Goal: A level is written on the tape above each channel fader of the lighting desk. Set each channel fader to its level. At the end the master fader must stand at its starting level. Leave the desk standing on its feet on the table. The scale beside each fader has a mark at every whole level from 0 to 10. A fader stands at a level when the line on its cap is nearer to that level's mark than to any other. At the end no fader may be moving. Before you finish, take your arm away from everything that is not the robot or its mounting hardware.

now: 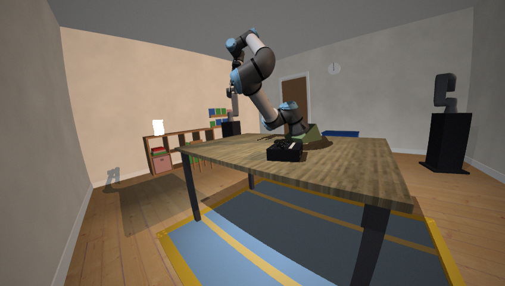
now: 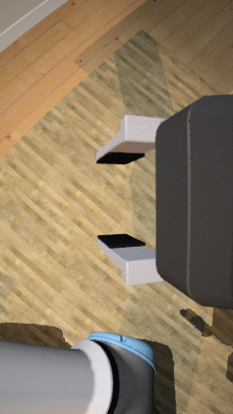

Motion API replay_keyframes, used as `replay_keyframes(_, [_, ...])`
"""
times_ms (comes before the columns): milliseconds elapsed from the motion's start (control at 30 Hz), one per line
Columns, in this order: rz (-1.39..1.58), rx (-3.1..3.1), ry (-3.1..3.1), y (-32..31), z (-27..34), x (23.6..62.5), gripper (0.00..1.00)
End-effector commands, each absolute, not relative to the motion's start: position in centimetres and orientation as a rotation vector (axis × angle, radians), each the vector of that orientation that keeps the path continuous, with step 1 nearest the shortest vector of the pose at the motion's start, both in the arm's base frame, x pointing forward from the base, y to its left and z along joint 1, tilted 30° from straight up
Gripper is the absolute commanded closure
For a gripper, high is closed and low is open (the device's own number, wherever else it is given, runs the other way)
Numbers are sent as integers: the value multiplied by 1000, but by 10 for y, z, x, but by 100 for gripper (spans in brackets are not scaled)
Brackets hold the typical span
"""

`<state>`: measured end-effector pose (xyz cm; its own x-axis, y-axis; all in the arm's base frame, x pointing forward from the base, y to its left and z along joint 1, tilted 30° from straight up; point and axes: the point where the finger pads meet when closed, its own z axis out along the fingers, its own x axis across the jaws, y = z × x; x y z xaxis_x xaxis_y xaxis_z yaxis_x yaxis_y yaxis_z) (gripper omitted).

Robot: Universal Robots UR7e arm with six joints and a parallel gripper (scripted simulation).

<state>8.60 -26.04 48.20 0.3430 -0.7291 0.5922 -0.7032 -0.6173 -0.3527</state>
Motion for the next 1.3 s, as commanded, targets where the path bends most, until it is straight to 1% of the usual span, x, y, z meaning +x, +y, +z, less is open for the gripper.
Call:
replay_keyframes(0, [-1152, -2546, 1358, -260, 482, 86, 0])
replay_keyframes(1267, [-1120, -2549, 1332, -257, 477, 91, 0])
